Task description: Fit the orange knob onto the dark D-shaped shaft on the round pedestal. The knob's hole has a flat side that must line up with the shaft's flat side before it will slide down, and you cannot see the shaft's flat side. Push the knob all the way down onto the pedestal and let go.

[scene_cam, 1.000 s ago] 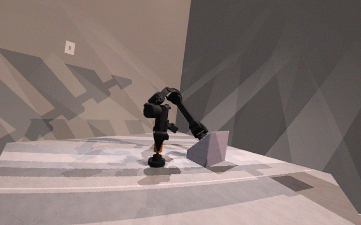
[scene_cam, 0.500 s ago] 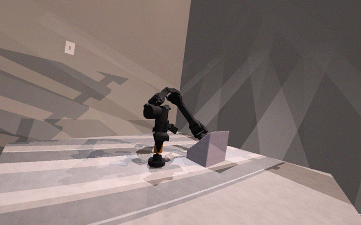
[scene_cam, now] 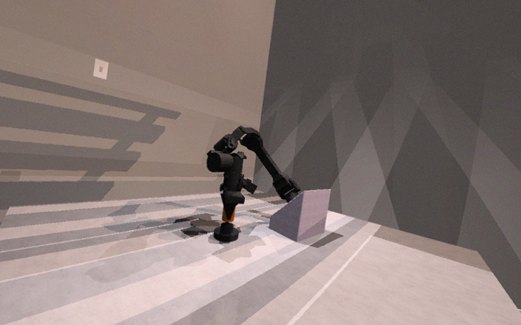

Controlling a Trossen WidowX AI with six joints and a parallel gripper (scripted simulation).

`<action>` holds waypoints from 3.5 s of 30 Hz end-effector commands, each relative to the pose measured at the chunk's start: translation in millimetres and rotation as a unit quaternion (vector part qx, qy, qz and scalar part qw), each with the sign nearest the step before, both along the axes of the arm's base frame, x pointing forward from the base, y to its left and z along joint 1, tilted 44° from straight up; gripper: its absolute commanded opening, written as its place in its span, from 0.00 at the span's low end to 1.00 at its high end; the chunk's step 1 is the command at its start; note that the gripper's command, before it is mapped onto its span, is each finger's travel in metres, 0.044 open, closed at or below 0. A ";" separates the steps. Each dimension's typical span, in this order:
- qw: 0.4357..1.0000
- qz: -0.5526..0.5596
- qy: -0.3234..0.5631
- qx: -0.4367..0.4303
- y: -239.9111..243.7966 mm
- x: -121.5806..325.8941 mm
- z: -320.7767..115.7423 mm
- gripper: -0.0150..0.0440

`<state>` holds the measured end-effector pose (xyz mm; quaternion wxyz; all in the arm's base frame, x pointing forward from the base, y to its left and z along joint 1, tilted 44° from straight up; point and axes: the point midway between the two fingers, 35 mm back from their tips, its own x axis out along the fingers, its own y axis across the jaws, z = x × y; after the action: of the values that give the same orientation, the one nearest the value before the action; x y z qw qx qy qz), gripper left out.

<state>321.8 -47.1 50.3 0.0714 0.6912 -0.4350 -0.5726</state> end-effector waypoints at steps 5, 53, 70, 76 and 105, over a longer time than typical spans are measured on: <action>1.000 0.003 0.002 -0.001 -0.5 0.3 -0.2 0.25; 0.999 -0.034 -0.033 -0.003 -6.2 0.0 -5.4 0.25; 1.000 -0.003 -0.003 0.001 -10.6 -0.6 -10.7 0.25; 1.000 -0.003 -0.003 0.001 -10.6 -0.6 -10.7 0.25; 1.000 -0.001 -0.002 0.004 28.5 5.4 28.1 1.00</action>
<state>320.9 -46.6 53.0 0.0704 0.6852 -0.4387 -0.5771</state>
